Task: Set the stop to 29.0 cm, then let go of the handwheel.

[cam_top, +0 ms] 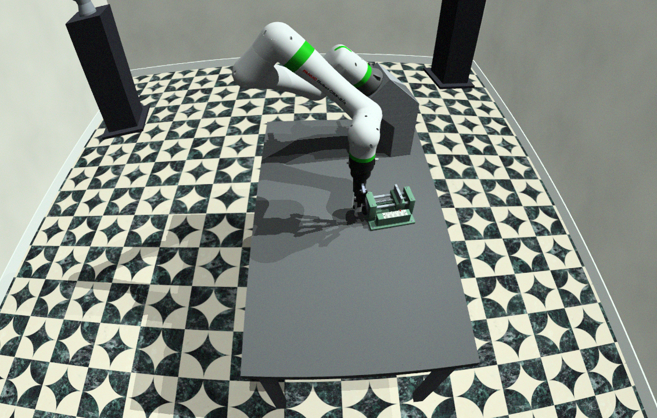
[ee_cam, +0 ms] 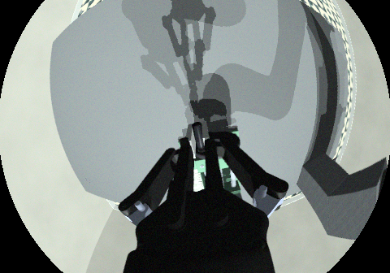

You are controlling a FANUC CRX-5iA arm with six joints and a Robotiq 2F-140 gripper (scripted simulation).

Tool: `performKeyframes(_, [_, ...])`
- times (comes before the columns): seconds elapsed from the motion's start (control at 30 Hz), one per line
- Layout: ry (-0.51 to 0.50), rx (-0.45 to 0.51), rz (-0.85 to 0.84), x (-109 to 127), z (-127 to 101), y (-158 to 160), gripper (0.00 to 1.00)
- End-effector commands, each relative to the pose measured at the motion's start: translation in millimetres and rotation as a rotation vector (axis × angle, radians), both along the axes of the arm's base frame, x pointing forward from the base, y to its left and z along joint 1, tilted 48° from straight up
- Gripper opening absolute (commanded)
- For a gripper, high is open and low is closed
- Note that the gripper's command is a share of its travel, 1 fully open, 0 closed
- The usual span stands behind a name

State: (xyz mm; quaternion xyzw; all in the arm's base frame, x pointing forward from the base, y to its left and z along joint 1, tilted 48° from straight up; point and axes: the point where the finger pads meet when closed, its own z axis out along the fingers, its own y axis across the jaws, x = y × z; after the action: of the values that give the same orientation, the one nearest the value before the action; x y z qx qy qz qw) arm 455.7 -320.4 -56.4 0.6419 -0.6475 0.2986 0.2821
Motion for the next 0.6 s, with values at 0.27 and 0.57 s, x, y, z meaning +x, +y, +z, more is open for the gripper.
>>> performKeyframes(0.27, [0.0,0.0,0.0,6.9,-18.0,-20.3,0.04])
performKeyframes(0.57, [0.0,0.0,0.0,0.5,-27.2,-30.5,0.04])
